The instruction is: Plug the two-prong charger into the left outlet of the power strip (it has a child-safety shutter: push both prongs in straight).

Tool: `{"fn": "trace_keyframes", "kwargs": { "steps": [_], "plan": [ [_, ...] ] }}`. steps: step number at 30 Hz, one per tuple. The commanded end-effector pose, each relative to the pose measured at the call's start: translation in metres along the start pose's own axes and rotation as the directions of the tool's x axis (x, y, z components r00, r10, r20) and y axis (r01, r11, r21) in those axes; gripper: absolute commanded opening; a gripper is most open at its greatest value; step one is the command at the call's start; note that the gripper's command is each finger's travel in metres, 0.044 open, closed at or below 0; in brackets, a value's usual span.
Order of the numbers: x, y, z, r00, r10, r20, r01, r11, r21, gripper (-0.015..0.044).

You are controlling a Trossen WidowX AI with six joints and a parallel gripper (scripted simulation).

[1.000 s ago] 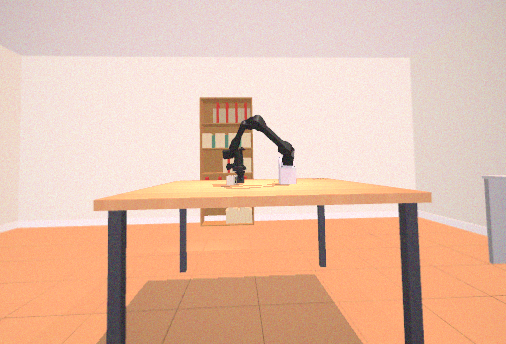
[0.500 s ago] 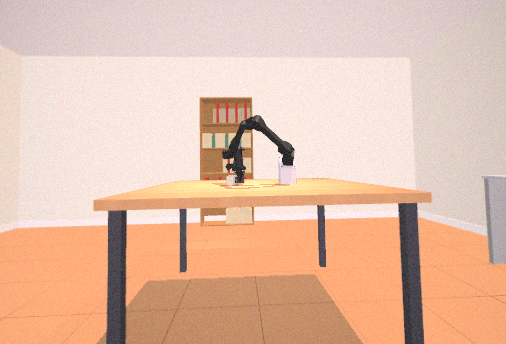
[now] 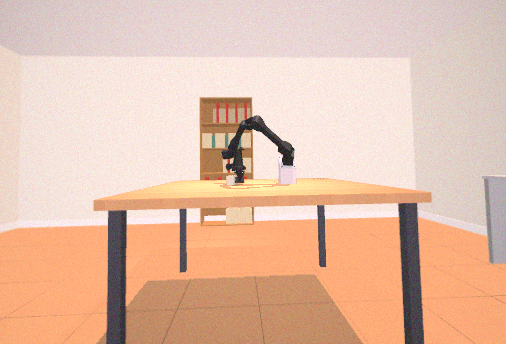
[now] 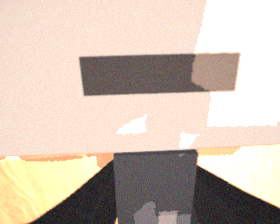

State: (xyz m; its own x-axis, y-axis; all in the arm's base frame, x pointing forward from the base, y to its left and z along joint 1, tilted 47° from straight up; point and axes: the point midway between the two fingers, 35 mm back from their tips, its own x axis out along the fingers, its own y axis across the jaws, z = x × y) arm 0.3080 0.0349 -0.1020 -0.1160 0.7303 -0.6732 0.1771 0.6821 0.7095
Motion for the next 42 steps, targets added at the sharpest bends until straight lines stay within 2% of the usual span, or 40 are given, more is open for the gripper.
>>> {"fn": "trace_keyframes", "kwargs": {
  "steps": [1, 42],
  "plan": [
    [-0.001, 0.001, 0.01, 1.0, 0.0, 0.02, 0.001, 1.0, -0.017, 0.0],
    [0.0, 0.002, 0.018, 1.0, 0.0, 0.02, 0.001, 1.0, -0.018, 0.0]
  ]
}}
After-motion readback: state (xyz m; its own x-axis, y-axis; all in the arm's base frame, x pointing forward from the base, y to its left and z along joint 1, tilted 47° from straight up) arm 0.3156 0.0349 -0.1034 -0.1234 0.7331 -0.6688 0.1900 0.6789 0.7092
